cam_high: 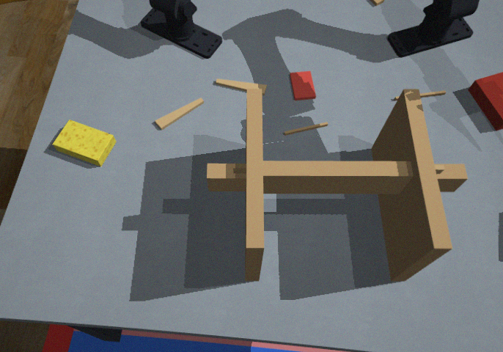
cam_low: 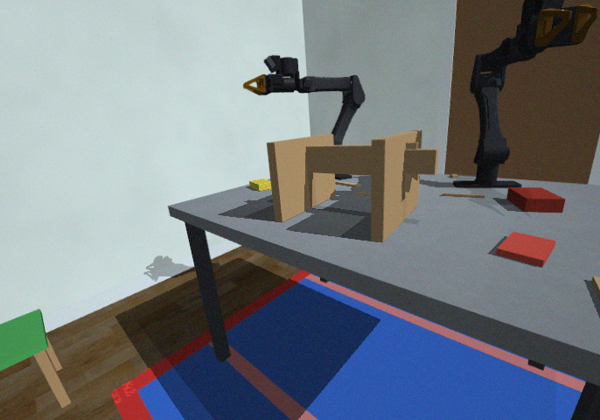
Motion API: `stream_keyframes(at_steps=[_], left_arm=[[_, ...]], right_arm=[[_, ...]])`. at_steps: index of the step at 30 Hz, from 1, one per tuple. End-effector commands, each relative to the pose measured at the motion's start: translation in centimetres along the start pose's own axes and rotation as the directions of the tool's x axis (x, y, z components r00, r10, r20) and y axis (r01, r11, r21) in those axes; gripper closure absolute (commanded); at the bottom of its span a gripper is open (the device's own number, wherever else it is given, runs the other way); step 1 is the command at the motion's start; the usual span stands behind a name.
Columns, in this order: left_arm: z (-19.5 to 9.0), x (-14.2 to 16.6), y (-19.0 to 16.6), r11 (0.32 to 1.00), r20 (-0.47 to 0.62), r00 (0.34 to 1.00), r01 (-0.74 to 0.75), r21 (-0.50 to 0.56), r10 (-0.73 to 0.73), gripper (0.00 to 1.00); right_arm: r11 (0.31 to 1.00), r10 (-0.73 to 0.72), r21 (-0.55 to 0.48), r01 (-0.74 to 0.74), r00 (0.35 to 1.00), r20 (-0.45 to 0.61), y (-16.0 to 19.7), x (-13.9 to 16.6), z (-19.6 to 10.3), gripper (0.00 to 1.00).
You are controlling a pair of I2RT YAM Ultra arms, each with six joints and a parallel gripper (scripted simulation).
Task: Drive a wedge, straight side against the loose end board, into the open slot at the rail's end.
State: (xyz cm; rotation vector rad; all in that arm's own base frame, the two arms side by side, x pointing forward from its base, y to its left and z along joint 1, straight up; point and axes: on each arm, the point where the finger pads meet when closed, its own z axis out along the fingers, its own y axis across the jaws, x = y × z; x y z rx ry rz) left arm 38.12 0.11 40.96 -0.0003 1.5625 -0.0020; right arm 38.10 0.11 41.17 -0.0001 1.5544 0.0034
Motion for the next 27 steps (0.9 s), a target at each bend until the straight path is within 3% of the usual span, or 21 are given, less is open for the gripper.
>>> stream_keyframes(at_steps=[1,2,7,10,12,23,27], left_arm=[[-0.3,-1.7,-0.3,1.0,0.03,1.0,-0.005,0.006,0.005,0.6],[-0.3,-2.1,-0.2,1.0,0.045,0.999,-0.005,0.001,0.005,0.6],[-0.3,-2.3,-0.1,1.0,0.056,0.998,-0.004,0.001,0.004,0.6],[-0.3,-2.3,-0.1,1.0,0.056,0.998,-0.004,0.001,0.004,0.6],[-0.3,-2.3,-0.1,1.0,0.056,0.998,-0.004,0.001,0.004,0.6],[-0.3,-2.3,-0.1,1.0,0.056,0.998,-0.004,0.001,0.004,0.6],[-0.3,-2.3,-0.1,1.0,0.056,0.998,-0.004,0.001,0.004,0.6]], right_arm=[[1.0,-0.008,0.002,0.008,1.0,0.028,0.1,-1.8,-0.4,0.63],[1.0,0.012,-0.019,-0.013,0.998,-0.055,0.8,1.4,0.7,0.63],[0.999,0.044,-0.029,-0.046,0.997,-0.067,1.2,1.6,0.2,0.63],[0.996,0.084,-0.026,-0.091,0.976,-0.2,1.7,6.0,1.1,0.63],[0.993,0.109,-0.027,-0.116,0.976,-0.188,2.1,4.5,1.2,0.63],[0.977,0.183,-0.029,-0.211,0.9,-0.396,4.6,10.3,1.4,0.63],[0.972,0.197,-0.001,-0.234,0.819,-0.538,5.7,15.9,0.5,0.63]])
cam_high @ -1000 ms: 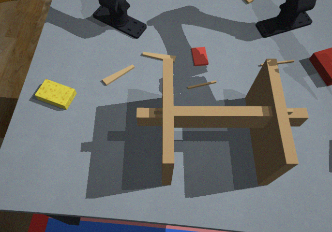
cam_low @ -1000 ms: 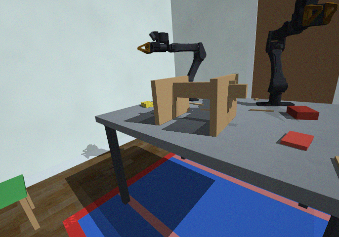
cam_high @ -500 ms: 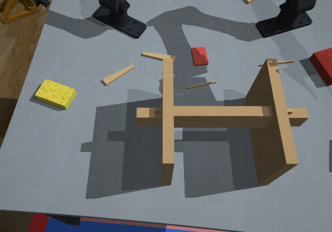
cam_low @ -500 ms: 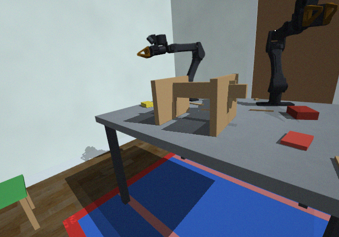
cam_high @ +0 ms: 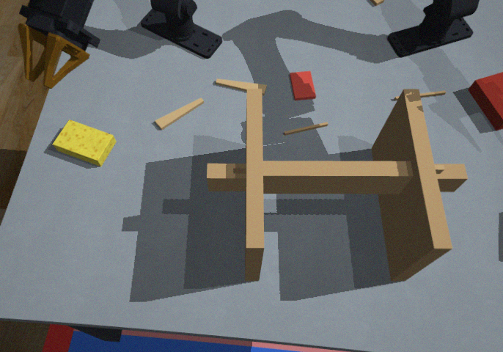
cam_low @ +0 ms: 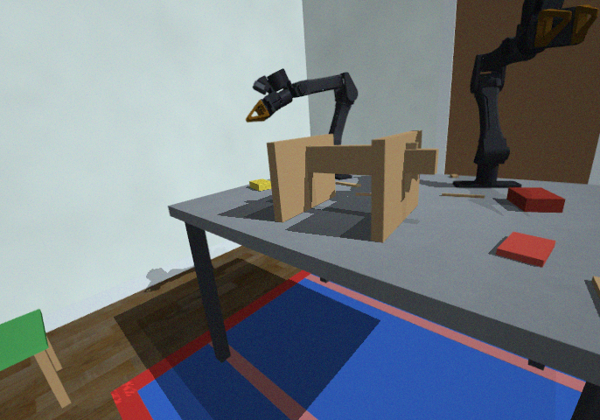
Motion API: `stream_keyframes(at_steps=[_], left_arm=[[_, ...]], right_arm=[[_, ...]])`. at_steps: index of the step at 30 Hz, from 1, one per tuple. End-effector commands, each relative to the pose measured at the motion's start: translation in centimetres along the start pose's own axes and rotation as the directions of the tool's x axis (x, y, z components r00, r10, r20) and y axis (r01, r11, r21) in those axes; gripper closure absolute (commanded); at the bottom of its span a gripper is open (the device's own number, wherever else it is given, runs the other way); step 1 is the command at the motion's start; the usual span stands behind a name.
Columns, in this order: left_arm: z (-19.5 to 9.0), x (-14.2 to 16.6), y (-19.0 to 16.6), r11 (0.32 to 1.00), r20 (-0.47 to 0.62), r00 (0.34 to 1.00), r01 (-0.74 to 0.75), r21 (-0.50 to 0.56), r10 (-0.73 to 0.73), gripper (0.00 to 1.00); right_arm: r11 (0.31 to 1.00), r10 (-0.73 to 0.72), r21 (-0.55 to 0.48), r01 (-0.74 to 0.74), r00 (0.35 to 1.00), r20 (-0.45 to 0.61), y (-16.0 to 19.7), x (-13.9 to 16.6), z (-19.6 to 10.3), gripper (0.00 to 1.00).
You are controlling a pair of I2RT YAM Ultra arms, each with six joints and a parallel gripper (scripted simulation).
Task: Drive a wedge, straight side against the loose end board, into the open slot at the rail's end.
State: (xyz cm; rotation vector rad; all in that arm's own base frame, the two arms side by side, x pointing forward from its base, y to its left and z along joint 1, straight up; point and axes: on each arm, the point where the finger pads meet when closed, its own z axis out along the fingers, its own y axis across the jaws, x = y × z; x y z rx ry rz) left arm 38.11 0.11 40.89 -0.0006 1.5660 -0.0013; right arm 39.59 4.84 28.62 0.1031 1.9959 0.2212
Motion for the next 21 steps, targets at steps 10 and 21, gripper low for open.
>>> stream_keyframes(at_steps=[10,21], left_arm=[[-0.3,-2.4,-0.1,1.0,0.06,0.998,-0.004,0.002,0.004,0.6],[-0.3,-2.4,-0.1,1.0,0.06,0.998,-0.004,0.002,0.004,0.6]], right_arm=[[0.993,0.12,0.05,-0.109,0.933,-0.338,1.2,9.9,1.6,0.63],[0.98,0.198,0.129,-0.153,0.838,-0.509,2.7,14.0,1.3,0.63]])
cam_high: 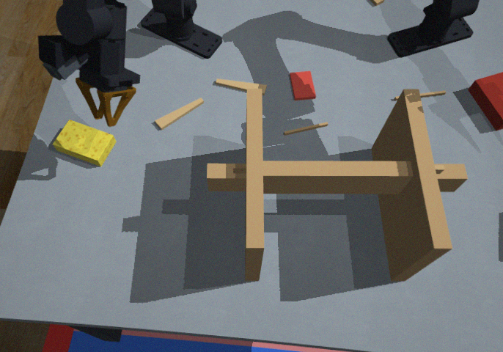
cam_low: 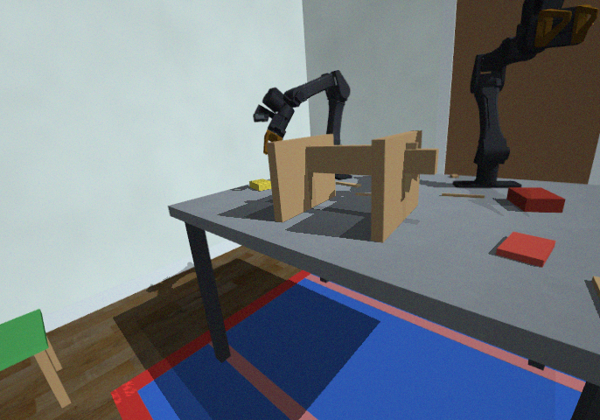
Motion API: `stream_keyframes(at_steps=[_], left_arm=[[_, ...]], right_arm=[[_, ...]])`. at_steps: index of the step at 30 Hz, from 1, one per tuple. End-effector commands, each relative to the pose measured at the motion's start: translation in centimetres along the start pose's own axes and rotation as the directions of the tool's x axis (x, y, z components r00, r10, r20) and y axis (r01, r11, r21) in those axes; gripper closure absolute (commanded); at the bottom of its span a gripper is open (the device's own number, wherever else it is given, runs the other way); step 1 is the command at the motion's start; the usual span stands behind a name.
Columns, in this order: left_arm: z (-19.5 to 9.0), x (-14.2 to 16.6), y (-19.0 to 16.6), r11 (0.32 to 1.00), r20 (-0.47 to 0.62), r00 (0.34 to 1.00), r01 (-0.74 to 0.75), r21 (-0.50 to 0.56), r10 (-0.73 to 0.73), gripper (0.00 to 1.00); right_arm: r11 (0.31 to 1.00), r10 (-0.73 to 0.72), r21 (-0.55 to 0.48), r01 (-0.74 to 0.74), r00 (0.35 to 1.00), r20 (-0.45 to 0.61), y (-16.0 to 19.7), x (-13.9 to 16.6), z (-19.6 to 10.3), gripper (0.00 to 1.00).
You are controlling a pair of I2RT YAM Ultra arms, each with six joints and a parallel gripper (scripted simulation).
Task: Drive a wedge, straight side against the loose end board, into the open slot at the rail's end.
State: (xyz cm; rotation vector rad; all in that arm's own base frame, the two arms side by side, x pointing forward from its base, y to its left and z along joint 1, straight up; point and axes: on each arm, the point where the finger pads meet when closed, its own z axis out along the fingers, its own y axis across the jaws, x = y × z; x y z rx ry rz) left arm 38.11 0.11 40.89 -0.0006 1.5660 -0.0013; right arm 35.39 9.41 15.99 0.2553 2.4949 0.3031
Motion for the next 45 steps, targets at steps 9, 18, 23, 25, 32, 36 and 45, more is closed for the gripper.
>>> stream_keyframes(at_steps=[9,18,23,25,32,36,45], left_arm=[[-0.3,-2.4,-0.1,1.0,0.06,0.998,-0.004,0.002,0.004,0.6],[-0.3,-2.4,-0.1,1.0,0.06,0.998,-0.004,0.002,0.004,0.6],[-0.3,-2.4,-0.1,1.0,0.06,0.998,-0.004,0.002,0.004,0.6],[-0.3,-2.4,-0.1,1.0,0.06,0.998,-0.004,0.002,0.004,0.6],[-0.3,-2.4,-0.1,1.0,0.06,0.998,-0.004,0.002,0.004,0.6],[-0.3,-2.4,-0.1,1.0,0.06,0.998,-0.004,0.002,0.004,0.6],[-0.3,-2.4,-0.1,1.0,0.06,0.998,-0.004,0.002,0.004,0.6]], right_arm=[[0.99,0.104,0.112,-0.08,0.969,-0.223,0.1,5.4,0.8,0.63],[0.955,0.2,0.286,-0.08,0.884,-0.423,-1.2,12.0,0.9,0.63],[0.933,0.24,0.352,-0.069,0.85,-0.469,-1.7,14.0,0.4,0.63],[0.931,0.245,0.358,-0.071,0.848,-0.47,-2.0,14.3,0.3,0.63],[0.947,0.193,0.318,-0.037,0.858,-0.475,-1.8,14.5,1.5,0.63],[0.951,0.191,0.306,-0.047,0.867,-0.461,-1.5,14.0,1.1,0.63],[0.945,0.219,0.32,-0.072,0.865,-0.452,-1.4,13.5,0.7,0.63]])
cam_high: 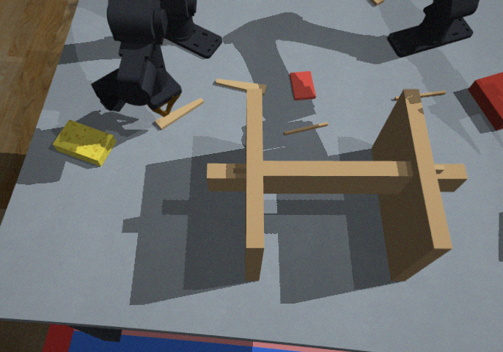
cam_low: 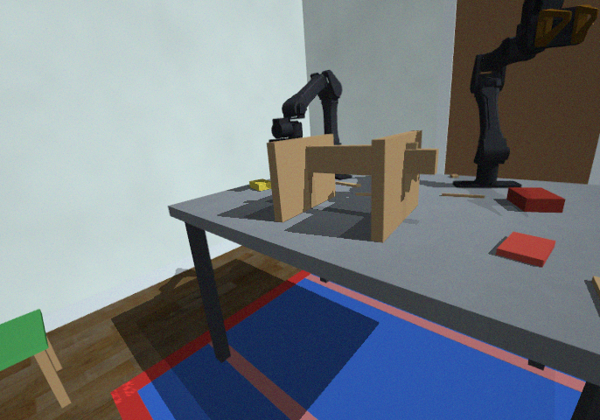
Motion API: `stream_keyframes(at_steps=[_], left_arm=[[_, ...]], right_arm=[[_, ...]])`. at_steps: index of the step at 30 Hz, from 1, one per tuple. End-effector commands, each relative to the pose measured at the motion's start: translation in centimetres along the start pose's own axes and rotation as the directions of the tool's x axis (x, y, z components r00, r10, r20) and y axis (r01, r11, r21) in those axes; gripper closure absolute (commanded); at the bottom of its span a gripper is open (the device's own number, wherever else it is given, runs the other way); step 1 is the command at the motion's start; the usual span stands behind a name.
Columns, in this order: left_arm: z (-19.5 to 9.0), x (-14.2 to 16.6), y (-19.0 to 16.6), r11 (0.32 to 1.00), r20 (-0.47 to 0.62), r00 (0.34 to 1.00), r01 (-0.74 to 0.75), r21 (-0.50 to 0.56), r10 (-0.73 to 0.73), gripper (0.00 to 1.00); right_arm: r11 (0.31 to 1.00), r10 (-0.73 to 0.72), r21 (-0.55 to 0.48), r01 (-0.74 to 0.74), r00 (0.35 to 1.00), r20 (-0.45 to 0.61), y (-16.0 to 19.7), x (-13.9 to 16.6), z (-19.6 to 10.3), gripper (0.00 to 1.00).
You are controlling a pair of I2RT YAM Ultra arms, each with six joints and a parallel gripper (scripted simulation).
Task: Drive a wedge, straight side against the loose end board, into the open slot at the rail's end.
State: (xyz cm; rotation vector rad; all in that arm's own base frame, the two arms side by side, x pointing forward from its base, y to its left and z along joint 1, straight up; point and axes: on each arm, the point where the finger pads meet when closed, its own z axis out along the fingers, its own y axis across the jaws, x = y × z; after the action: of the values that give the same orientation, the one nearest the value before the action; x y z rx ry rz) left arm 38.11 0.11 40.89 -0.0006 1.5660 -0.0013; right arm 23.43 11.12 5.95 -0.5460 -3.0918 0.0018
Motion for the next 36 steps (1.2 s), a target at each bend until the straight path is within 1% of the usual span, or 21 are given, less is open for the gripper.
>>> stream_keyframes(at_steps=[1,2,3,4,8,9,10,11,13,14,16,19,21,25,27,28,30,32,36], left_arm=[[-0.3,-2.4,-0.1,1.0,0.06,0.998,-0.004,0.002,0.004,0.6],[-0.3,-2.4,-0.1,1.0,0.06,0.998,-0.004,0.002,0.004,0.6],[-0.3,-2.4,-0.1,1.0,0.06,0.998,-0.004,0.002,0.004,0.6],[-0.3,-2.4,-0.1,1.0,0.06,0.998,-0.004,0.002,0.004,0.6],[-0.3,-2.4,-0.1,1.0,0.06,0.998,-0.004,0.002,0.004,0.6],[-0.3,-2.4,-0.1,1.0,0.06,0.998,-0.004,0.002,0.004,0.6],[-0.3,-2.4,-0.1,1.0,0.06,0.998,-0.004,0.002,0.004,0.6],[-0.3,-2.4,-0.1,1.0,0.06,0.998,-0.004,0.002,0.004,0.6],[-0.3,-2.4,-0.1,1.0,0.06,0.998,-0.004,0.002,0.004,0.6],[-0.3,-2.4,-0.1,1.0,0.06,0.998,-0.004,0.002,0.004,0.6],[-0.3,-2.4,-0.1,1.0,0.06,0.998,-0.004,0.002,0.004,0.6],[-0.3,-2.4,-0.1,1.0,0.06,0.998,-0.004,0.002,0.004,0.6],[-0.3,-2.4,-0.1,1.0,0.06,0.998,-0.004,0.002,0.004,0.6],[-0.3,-2.4,-0.1,1.0,0.06,0.998,-0.004,0.002,0.004,0.6],[-0.3,-2.4,-0.1,1.0,0.06,0.998,-0.004,0.002,0.004,0.6],[-0.3,-2.4,-0.1,1.0,0.06,0.998,-0.004,0.002,0.004,0.6],[-0.3,-2.4,-0.1,1.0,0.06,0.998,-0.004,0.002,0.004,0.6],[-0.3,-2.4,-0.1,1.0,0.06,0.998,-0.004,0.002,0.004,0.6],[-0.3,-2.4,-0.1,1.0,0.06,0.998,-0.004,0.002,0.004,0.6]], right_arm=[[0.999,0.007,-0.049,-0.003,0.998,0.063,0.8,-1.4,-1.8,0.63],[0.999,0.006,-0.054,-0.002,0.998,0.067,1.0,-1.5,-1.8,0.63],[1.0,0.005,-0.006,-0.005,1.0,0.02,-0.2,-0.4,0.8,0.63],[1.0,0.006,0.002,-0.006,1.0,0.012,-0.1,-0.5,1.2,0.63],[0.999,0.01,-0.04,-0.008,0.999,0.054,0.4,-1.1,0.5,0.63],[1.0,0.01,-0.011,-0.01,1.0,0.025,0.1,-0.8,1.7,0.63],[1.0,0.011,-0.005,-0.011,1.0,0.019,0.0,-0.7,2.1,0.63],[1.0,0.011,-0.013,-0.01,1.0,0.027,0.0,-0.8,1.3,0.63],[1.0,0.011,-0.013,-0.01,1.0,0.027,0.0,-0.8,1.3,0.63],[1.0,0.005,-0.026,-0.004,0.999,0.039,0.3,-0.7,1.7,0.63],[1.0,0.016,-0.004,-0.016,1.0,0.018,-0.1,-0.8,2.8,0.63],[1.0,0.004,-0.03,-0.003,0.999,0.044,0.6,-0.9,2.4,0.63],[1.0,0.004,-0.01,-0.004,1.0,0.024,0.3,-0.7,3.5,0.63],[1.0,0.006,-0.027,-0.005,0.999,0.041,0.5,-0.9,3.6,0.63],[1.0,0.007,-0.016,-0.006,1.0,0.03,0.4,-0.8,4.3,0.63],[1.0,0.006,-0.024,-0.005,0.999,0.038,0.5,-0.9,3.6,0.63],[1.0,0.006,-0.024,-0.005,0.999,0.038,0.5,-0.9,3.6,0.63],[1.0,0.008,-0.005,-0.008,1.0,0.019,0.1,-0.5,5.2,0.63],[0.999,0.011,-0.031,-0.01,0.999,0.045,0.6,-1.1,4.8,0.63]])
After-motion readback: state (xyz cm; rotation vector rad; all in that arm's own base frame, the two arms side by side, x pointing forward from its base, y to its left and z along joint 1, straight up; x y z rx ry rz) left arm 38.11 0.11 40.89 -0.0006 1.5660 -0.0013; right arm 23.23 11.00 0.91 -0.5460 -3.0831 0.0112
